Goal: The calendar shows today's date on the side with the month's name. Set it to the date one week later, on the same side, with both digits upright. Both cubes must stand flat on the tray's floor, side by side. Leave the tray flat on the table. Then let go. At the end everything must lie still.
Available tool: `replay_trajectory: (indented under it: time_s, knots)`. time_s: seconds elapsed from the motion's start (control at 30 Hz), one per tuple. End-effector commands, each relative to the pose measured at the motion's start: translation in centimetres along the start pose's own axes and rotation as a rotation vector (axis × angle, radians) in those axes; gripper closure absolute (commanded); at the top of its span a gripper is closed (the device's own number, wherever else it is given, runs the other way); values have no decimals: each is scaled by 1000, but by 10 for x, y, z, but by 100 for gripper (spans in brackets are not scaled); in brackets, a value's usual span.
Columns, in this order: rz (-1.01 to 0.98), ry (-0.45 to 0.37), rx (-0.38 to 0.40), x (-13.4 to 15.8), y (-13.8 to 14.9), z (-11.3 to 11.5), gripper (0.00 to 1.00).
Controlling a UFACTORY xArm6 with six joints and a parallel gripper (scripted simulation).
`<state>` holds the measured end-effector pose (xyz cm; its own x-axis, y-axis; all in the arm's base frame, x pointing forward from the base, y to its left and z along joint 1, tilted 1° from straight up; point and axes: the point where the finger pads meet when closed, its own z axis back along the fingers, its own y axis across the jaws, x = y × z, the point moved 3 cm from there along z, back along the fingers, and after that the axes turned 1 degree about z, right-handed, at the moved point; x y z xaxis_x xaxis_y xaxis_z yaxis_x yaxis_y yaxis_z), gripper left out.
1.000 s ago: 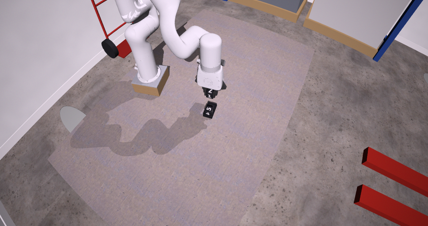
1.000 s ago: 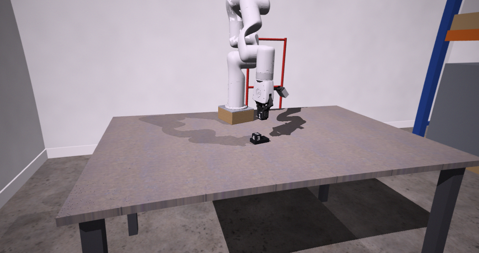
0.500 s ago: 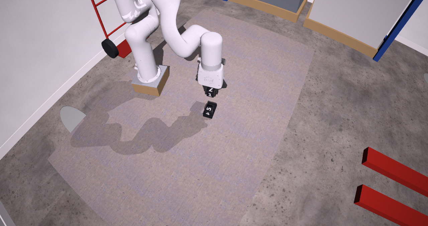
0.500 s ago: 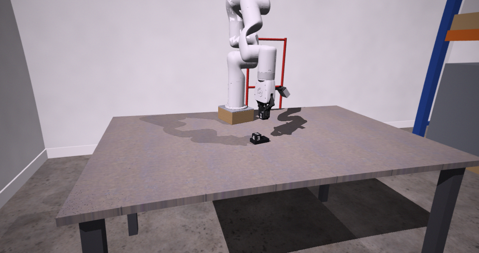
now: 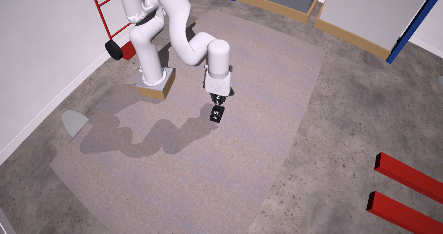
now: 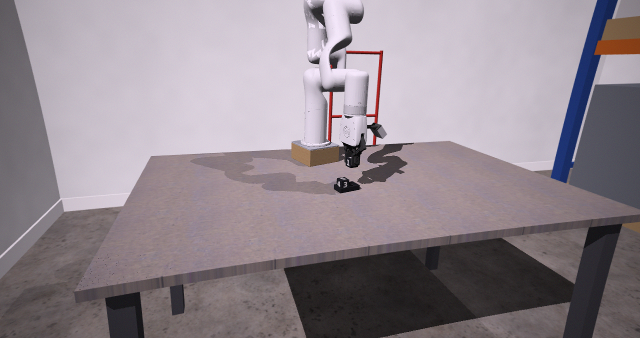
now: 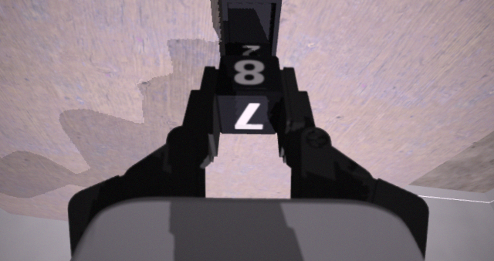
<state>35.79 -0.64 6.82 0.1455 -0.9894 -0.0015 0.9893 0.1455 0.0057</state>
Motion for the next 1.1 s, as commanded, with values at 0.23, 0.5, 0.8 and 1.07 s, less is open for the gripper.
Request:
replay_trajectory:
  time_s: [0.23, 0.5, 0.8, 1.07]
  knots:
    - [0, -1, 4, 0, 2, -27, 71]
    - [0, -1, 4, 0, 2, -34, 71]
    - [0, -1, 4, 0, 2, -34, 71]
    - [0, -1, 4, 0, 2, -34, 71]
